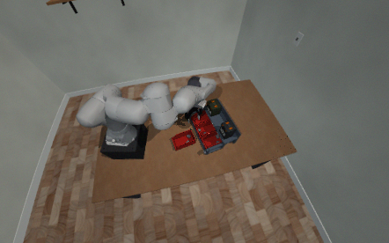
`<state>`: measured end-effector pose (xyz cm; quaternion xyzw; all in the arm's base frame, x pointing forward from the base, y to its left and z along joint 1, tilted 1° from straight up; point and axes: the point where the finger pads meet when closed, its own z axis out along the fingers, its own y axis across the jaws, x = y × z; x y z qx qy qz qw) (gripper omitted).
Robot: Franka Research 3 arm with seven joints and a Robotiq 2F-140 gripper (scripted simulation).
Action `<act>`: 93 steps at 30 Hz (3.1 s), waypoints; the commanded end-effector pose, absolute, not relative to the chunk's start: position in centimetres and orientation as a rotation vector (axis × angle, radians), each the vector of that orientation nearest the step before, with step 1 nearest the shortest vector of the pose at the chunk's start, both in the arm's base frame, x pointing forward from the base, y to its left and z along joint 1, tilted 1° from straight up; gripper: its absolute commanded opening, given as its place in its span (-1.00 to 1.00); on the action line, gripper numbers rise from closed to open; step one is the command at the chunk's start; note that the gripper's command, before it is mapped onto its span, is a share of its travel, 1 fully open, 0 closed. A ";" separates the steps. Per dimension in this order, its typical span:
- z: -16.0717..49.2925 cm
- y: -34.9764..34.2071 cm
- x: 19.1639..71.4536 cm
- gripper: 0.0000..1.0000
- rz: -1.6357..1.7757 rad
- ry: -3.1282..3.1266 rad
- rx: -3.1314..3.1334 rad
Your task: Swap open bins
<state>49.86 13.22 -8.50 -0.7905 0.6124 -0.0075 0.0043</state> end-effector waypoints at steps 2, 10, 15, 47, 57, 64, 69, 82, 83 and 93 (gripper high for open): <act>-8.6 13.3 49.8 0.15 -0.024 1.922 -2.472; -8.7 13.3 49.8 0.15 -0.024 1.922 -2.472; -8.8 13.3 49.8 0.15 -0.024 1.922 -2.472; -10.5 13.3 49.9 0.15 -0.024 1.922 -2.472; -10.6 13.3 49.9 0.15 -0.024 1.922 -2.472; -10.6 13.3 49.9 0.15 -0.024 1.922 -2.472; -10.6 13.3 49.9 0.15 -0.024 1.922 -2.472; -10.6 13.3 49.9 -1.00 -0.024 1.922 -2.472; -10.6 13.3 49.9 -1.00 -0.024 1.922 -2.472; -10.6 13.3 49.9 -1.00 -0.024 1.922 -2.472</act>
